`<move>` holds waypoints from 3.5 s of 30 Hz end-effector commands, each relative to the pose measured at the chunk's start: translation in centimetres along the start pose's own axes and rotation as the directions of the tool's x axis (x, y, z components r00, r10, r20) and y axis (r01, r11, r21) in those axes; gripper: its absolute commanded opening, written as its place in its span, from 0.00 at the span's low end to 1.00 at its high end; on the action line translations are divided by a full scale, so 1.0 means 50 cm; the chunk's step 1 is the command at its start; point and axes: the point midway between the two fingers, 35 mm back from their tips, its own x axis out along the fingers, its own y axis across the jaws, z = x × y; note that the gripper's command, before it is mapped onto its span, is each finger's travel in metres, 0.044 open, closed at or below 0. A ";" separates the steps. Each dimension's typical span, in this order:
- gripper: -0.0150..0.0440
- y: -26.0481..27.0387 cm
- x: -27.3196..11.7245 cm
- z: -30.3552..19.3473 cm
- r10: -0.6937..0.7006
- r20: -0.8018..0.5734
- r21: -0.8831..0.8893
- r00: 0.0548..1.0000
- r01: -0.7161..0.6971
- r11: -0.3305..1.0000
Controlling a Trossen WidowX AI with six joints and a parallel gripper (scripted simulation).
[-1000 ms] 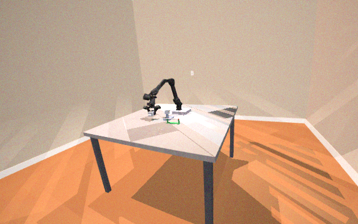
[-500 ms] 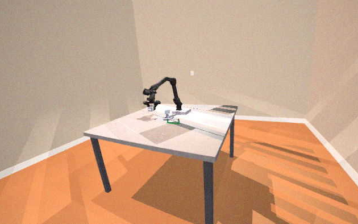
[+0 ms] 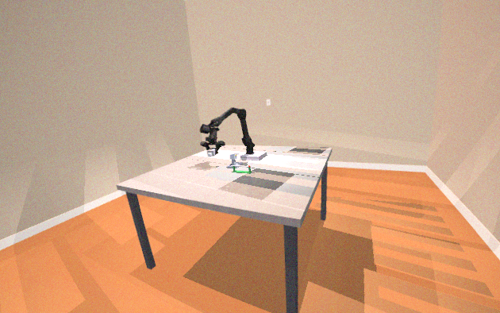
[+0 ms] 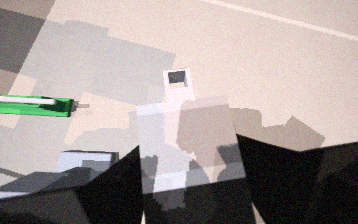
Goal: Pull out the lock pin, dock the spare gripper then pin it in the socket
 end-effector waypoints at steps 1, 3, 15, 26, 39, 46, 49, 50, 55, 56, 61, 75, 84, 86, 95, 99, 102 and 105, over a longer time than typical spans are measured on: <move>0.25 0.018 0.005 -0.001 -0.003 -0.042 -0.026 0.999 0.002 1.000; 0.25 0.027 0.007 -0.003 -0.006 -0.068 -0.041 0.998 0.003 0.999; 0.25 0.086 0.014 -0.018 -0.046 -0.228 -0.148 0.973 0.012 0.989; 0.25 0.137 0.008 -0.036 -0.114 -0.363 -0.270 0.925 0.013 0.963; 0.25 0.179 -0.010 -0.054 -0.223 -0.477 -0.424 0.850 0.000 0.905; 0.25 0.196 -0.022 -0.057 -0.297 -0.517 -0.506 0.803 -0.006 0.863; 0.25 0.203 -0.029 -0.058 -0.332 -0.530 -0.542 0.781 -0.011 0.841; 0.25 0.205 -0.031 -0.058 -0.343 -0.533 -0.554 0.773 -0.012 0.833; 0.25 0.219 -0.040 -0.055 -0.407 -0.540 -0.616 0.737 -0.016 0.787; 0.25 0.223 -0.042 -0.054 -0.421 -0.539 -0.629 0.730 -0.017 0.777; 0.25 0.238 -0.052 -0.047 -0.489 -0.528 -0.692 0.694 -0.019 0.721; 0.25 0.293 -0.088 -0.030 -0.632 -0.436 -0.831 0.641 -0.016 0.556; 0.25 0.320 -0.118 -0.032 -0.737 -0.383 -0.914 0.557 -0.115 0.388; 0.25 0.325 -0.126 -0.030 -0.761 -0.364 -0.928 0.537 -0.141 0.344; 0.25 0.348 -0.155 -0.021 -0.840 -0.272 -0.955 0.469 -0.240 0.175; 0.25 0.348 -0.155 -0.021 -0.840 -0.272 -0.955 0.469 -0.240 0.175; 0.25 0.348 -0.155 -0.021 -0.840 -0.272 -0.955 0.469 -0.240 0.175; 0.25 0.347 -0.151 -0.022 -0.840 -0.279 -0.952 0.466 -0.250 0.178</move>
